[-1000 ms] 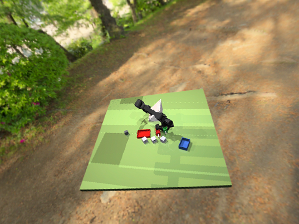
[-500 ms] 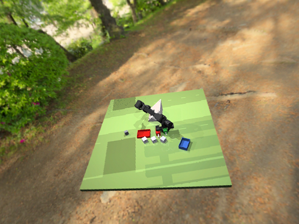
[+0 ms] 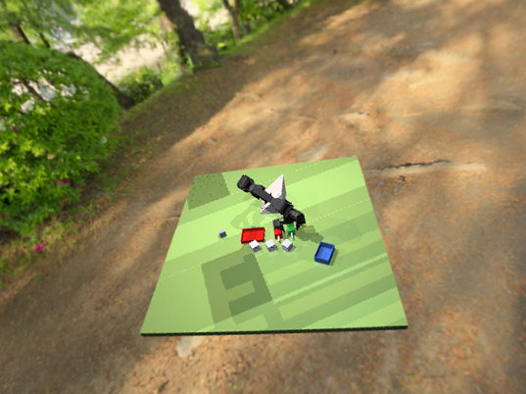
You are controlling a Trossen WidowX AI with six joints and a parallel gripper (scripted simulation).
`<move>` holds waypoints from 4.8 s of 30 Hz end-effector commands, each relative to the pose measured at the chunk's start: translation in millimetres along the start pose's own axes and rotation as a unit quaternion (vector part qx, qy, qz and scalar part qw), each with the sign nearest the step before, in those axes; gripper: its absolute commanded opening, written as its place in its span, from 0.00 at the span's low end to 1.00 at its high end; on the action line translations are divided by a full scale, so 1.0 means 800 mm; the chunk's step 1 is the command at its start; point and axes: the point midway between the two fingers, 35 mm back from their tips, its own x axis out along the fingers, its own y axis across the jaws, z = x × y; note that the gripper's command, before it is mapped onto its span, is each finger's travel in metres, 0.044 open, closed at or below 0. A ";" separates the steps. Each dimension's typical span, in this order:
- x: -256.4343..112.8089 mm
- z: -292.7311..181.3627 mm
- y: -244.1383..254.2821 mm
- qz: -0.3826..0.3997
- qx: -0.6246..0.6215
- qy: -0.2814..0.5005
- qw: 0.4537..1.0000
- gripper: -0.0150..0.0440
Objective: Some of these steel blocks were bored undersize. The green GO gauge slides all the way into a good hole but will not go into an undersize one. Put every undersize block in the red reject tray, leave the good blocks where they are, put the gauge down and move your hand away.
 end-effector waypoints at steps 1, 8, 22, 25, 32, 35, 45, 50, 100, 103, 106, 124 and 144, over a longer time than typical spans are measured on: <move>-0.064 -0.003 -0.004 -0.008 0.002 0.013 1.000 1.00; -0.071 -0.008 -0.001 -0.010 0.038 0.020 0.999 0.91; -0.082 -0.061 0.092 -0.028 0.739 0.002 0.673 0.81; -0.083 -0.069 0.115 -0.028 0.844 -0.003 0.535 0.81; -0.084 -0.084 0.167 -0.024 0.973 -0.010 0.231 0.81; -0.084 -0.087 0.184 -0.022 0.992 -0.011 0.121 0.81; -0.082 -0.092 0.243 -0.015 0.967 -0.011 -0.253 0.81; -0.081 -0.090 0.271 -0.012 0.904 -0.009 -0.428 0.81; -0.013 -0.092 0.287 -0.011 0.846 -0.008 -0.533 0.81; -0.007 -0.092 0.287 -0.012 0.846 -0.008 -0.533 0.81; -0.001 -0.091 0.287 -0.012 0.846 -0.008 -0.534 0.81; 0.016 -0.091 0.287 -0.012 0.844 -0.010 -0.536 0.64; -0.079 -0.075 0.283 -0.011 0.846 -0.008 -0.533 0.25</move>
